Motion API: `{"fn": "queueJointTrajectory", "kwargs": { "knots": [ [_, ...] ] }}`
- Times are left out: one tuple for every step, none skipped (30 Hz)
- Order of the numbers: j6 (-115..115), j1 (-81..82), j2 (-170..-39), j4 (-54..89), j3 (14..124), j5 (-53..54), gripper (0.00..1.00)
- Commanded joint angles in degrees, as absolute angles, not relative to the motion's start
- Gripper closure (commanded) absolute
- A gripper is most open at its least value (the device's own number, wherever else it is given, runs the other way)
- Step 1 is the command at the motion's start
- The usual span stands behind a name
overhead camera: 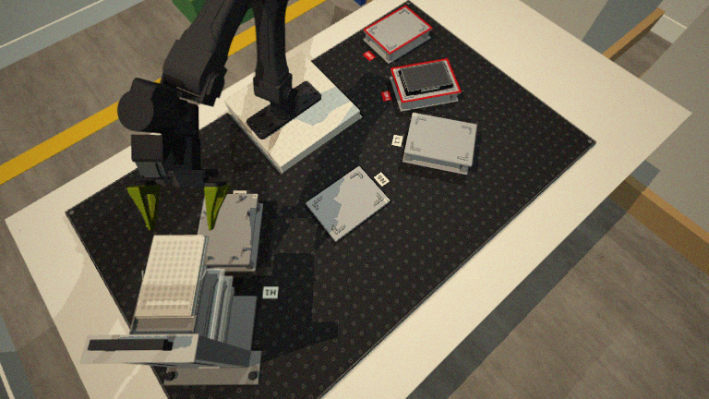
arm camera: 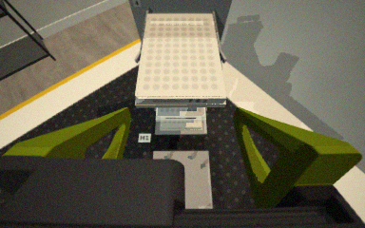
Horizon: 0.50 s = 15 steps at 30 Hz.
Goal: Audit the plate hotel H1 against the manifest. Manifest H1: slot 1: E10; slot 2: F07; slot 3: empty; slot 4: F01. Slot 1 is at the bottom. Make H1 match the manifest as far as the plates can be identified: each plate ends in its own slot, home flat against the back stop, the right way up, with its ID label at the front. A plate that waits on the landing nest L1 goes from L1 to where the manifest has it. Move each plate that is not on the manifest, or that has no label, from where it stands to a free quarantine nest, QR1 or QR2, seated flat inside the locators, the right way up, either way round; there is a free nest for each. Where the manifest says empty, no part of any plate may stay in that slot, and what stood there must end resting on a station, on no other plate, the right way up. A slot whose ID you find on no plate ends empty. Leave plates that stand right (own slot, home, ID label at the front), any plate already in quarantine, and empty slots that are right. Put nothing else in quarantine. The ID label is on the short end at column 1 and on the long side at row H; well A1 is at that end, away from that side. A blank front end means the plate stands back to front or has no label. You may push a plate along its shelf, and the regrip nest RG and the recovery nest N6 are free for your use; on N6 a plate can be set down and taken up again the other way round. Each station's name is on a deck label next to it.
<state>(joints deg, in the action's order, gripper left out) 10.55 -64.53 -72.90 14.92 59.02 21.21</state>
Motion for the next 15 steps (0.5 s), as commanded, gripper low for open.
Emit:
{"fn": "queueJointTrajectory", "kwargs": {
  "knots": [
    [10.85, -65.01, -71.72, 15.80, 58.82, 22.00, 0.00],
    [10.94, -65.17, -71.38, 15.94, 58.59, 22.14, 0.00],
    [11.02, -65.33, -71.04, 16.09, 58.36, 22.28, 0.00],
    [11.11, -65.49, -70.70, 16.23, 58.13, 22.42, 0.00],
    [11.20, -65.65, -70.36, 16.38, 57.91, 22.56, 0.00],
    [11.28, -65.82, -70.02, 16.54, 57.68, 22.71, 0.00],
    [11.37, -65.98, -69.68, 16.69, 57.46, 22.85, 0.00],
    [11.46, -66.15, -69.34, 16.85, 57.24, 23.00, 0.00],
    [11.56, -66.32, -69.00, 17.01, 57.02, 23.15, 0.00],
    [11.65, -66.50, -68.66, 17.17, 56.81, 23.30, 0.00],
    [11.75, -66.67, -68.32, 17.34, 56.60, 23.45, 0.00],
    [11.84, -66.85, -67.98, 17.51, 56.39, 23.61, 0.00],
    [11.94, -67.03, -67.65, 17.68, 56.18, 23.76, 0.00],
    [11.94, -67.03, -67.65, 17.68, 56.18, 23.76, 0.00],
    [11.94, -67.03, -67.65, 17.68, 56.18, 23.76, 0.00]
  ]
}}
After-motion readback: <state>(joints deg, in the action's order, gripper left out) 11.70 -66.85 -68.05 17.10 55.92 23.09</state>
